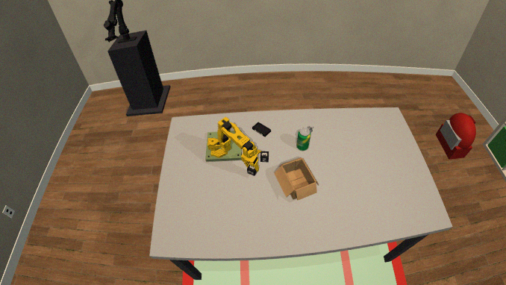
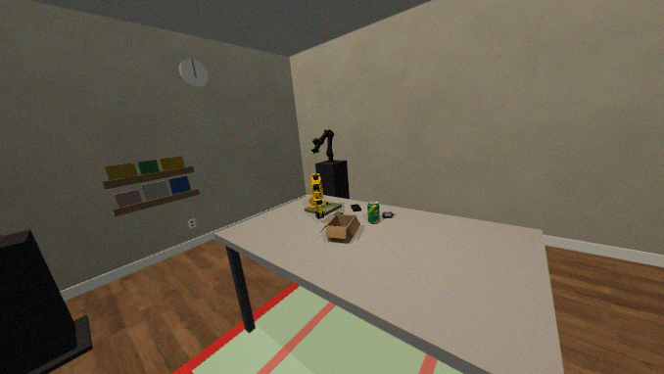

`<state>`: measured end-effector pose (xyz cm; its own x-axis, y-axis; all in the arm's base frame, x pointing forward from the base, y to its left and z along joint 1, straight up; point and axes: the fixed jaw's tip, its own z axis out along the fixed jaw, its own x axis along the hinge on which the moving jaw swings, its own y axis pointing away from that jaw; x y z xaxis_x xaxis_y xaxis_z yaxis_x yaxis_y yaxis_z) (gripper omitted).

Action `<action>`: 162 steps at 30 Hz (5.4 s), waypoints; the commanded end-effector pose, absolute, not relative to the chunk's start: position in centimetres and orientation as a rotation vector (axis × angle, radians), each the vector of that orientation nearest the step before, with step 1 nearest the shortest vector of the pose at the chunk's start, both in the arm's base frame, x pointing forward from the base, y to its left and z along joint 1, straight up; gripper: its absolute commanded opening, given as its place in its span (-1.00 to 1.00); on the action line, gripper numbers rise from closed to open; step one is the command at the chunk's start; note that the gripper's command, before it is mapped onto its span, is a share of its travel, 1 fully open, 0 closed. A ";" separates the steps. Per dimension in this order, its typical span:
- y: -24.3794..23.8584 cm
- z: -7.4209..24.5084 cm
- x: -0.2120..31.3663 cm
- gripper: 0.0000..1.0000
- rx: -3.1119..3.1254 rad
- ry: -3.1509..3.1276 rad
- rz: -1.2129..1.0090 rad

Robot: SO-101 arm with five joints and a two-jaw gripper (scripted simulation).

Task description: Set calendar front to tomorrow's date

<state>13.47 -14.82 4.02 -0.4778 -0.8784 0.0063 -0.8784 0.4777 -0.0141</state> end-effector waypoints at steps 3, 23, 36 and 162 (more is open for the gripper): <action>-14.8 3.3 13.2 -1.00 -1.604 2.702 0.007; -14.8 2.7 13.2 -1.00 -1.604 2.702 0.007; -14.8 2.1 13.2 -1.00 -1.604 2.702 0.007; -14.8 -0.2 13.2 -0.29 -1.604 2.702 0.007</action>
